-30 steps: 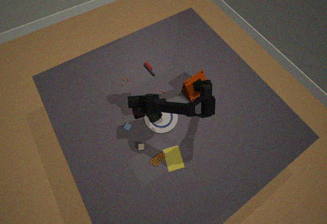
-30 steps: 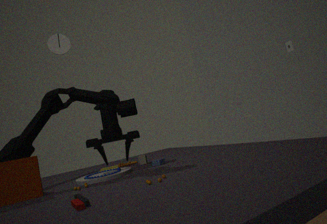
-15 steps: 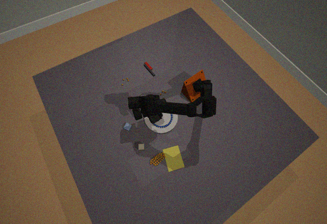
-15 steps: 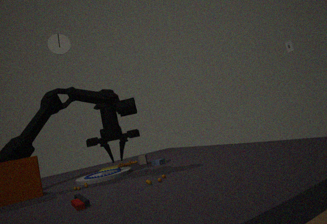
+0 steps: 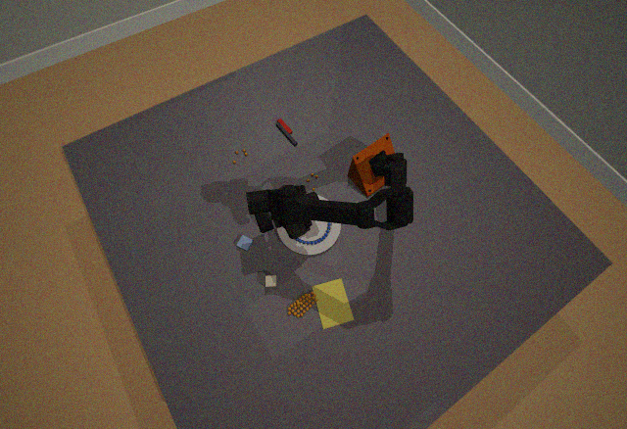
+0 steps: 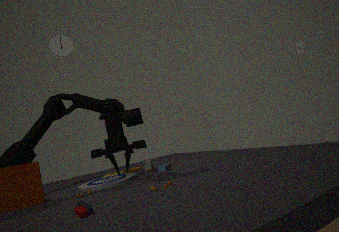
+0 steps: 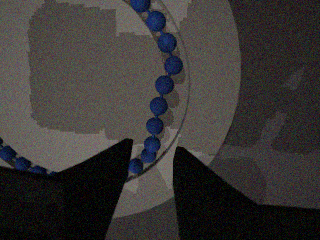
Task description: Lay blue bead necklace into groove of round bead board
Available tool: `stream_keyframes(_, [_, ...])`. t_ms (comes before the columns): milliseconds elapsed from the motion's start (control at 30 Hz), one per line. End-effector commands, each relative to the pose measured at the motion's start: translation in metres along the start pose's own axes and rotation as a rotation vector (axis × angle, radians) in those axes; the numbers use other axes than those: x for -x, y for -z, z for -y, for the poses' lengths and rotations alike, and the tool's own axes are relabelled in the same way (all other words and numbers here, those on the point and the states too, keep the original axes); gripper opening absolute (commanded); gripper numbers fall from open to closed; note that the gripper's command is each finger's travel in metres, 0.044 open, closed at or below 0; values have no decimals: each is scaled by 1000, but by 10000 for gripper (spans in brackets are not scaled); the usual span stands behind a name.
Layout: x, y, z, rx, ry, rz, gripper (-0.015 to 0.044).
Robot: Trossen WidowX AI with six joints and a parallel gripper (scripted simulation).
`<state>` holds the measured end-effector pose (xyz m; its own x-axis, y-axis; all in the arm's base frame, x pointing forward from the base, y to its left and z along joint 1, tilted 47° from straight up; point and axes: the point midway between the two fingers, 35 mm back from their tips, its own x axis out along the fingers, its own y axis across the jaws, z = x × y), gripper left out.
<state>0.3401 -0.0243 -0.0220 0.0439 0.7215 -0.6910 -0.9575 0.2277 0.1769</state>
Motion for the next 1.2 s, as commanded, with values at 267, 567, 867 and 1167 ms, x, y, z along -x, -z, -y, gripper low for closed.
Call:
stream_keyframes(267, [-7,0,-1,1,-3,0,15])
stream_keyframes(567, [-7,0,-1,1,-3,0,0])
stream_keyframes(867, [-7,0,-1,1,-3,0,0])
stream_keyframes(1167, [-7,0,-1,1,-3,0,0])
